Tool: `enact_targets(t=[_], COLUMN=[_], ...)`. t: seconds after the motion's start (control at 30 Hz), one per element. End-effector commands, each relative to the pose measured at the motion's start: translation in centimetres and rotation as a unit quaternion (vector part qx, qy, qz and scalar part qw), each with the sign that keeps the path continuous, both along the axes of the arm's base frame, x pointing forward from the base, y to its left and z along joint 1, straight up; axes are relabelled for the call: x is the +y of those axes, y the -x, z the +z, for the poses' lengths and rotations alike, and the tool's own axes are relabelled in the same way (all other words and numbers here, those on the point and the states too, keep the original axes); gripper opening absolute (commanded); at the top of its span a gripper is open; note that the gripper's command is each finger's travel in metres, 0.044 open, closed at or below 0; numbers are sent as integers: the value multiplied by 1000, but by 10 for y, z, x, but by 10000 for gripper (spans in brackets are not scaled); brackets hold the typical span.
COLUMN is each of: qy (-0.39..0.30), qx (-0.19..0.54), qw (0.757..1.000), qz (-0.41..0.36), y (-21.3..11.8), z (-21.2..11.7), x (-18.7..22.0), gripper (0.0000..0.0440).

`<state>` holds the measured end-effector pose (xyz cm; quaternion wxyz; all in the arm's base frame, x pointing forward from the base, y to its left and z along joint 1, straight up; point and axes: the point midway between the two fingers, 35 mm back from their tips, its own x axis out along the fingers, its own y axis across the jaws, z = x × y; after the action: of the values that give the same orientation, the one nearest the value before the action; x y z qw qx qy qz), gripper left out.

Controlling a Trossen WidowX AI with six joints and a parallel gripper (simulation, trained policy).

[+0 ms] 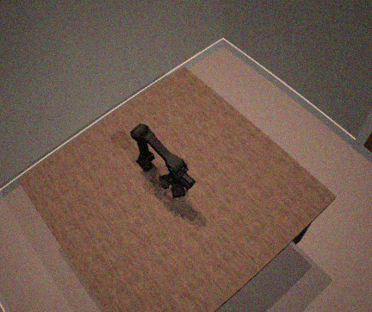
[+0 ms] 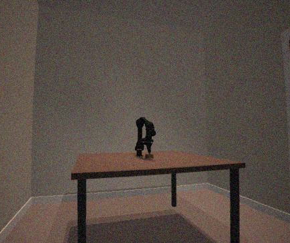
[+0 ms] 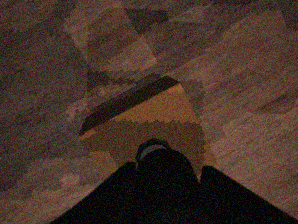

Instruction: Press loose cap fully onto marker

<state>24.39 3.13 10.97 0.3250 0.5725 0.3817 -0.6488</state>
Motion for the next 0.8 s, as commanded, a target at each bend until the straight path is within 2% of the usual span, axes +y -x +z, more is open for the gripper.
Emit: enact_targets(t=[0.0,0.77], qy=[-3,-3], qx=[28,27], qw=[1000,999], qz=[12,17], y=[10,10], z=[-16,-18], x=[2,2], gripper=[10,29])
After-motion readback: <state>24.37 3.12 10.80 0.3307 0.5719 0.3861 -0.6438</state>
